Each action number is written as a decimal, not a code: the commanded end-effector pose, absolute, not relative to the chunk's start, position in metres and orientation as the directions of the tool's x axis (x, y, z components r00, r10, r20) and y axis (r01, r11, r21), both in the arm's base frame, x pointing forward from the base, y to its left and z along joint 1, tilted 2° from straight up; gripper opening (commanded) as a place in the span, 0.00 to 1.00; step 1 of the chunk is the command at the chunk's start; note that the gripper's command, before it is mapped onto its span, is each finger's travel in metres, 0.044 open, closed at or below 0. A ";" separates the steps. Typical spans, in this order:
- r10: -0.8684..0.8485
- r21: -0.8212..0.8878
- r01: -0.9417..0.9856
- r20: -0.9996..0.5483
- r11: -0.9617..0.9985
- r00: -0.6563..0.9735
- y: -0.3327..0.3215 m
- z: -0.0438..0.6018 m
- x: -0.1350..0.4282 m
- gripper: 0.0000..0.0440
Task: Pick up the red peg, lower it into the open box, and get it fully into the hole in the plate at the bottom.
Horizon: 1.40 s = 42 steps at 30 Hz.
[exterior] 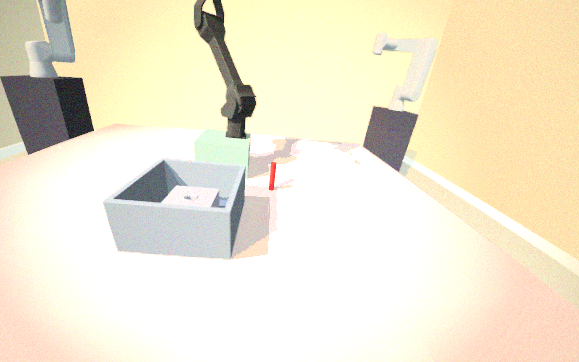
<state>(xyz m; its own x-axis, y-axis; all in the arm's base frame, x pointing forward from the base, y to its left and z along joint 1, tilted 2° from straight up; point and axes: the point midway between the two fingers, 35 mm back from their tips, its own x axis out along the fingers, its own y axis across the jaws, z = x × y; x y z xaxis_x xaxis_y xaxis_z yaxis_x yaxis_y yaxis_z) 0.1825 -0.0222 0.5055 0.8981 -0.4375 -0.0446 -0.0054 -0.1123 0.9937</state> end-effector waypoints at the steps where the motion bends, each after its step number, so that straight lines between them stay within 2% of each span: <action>1: -0.397 0.996 0.086 -0.089 -0.026 0.913 -0.009 0.489 0.196 1.00; 11: -0.298 0.930 0.315 -0.251 0.191 0.921 0.019 0.436 0.225 1.00; 22: -0.207 0.754 0.519 -0.478 0.402 0.854 0.042 0.366 0.243 1.00; 32: -0.149 0.533 0.634 -0.688 0.561 0.710 0.059 0.297 0.242 1.00; 42: -0.126 0.281 0.676 -0.865 0.681 0.486 0.072 0.230 0.227 1.00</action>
<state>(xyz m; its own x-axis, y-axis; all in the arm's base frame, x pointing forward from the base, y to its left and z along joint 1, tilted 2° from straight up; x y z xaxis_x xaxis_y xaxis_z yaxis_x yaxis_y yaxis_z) 0.2330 0.0690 0.2489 0.5577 -0.1277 -0.8201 0.6708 0.6513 0.3547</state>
